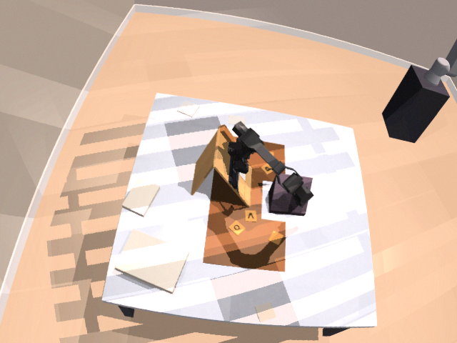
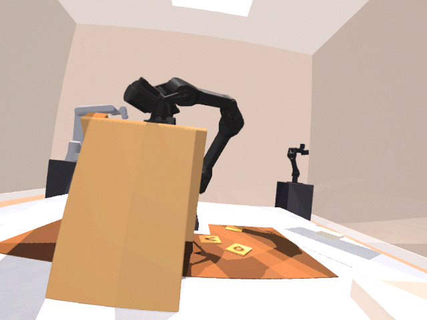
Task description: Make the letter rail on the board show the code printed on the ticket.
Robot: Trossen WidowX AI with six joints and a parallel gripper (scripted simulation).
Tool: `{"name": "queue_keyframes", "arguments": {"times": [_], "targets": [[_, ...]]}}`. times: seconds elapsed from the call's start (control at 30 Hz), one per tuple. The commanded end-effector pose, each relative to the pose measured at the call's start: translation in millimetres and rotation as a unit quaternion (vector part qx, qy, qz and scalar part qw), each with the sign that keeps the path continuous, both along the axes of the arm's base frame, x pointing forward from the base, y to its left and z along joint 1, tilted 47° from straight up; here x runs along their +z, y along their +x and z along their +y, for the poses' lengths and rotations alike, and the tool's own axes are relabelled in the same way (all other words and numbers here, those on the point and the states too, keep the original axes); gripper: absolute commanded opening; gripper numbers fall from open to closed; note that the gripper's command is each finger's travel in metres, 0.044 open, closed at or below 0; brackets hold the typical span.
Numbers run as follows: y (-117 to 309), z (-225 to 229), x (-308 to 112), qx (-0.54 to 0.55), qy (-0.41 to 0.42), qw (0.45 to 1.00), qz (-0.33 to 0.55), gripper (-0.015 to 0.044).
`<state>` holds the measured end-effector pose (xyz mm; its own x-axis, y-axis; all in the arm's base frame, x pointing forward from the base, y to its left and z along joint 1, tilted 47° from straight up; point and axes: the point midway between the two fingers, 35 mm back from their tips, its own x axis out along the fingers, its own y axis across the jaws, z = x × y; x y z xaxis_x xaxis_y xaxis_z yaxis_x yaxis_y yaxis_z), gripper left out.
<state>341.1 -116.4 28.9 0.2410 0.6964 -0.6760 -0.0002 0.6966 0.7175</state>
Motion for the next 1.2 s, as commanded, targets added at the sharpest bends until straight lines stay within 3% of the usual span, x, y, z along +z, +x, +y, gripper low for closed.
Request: {"name": "queue_keyframes", "arguments": {"times": [0.0,1.17], "targets": [[-0.1,-0.9,-1.4,0.001,0.0,1.0,-0.001,0.0],[-0.1,-8.1,-9.8,0.001,0.0,1.0,-0.001,0.0]]}}
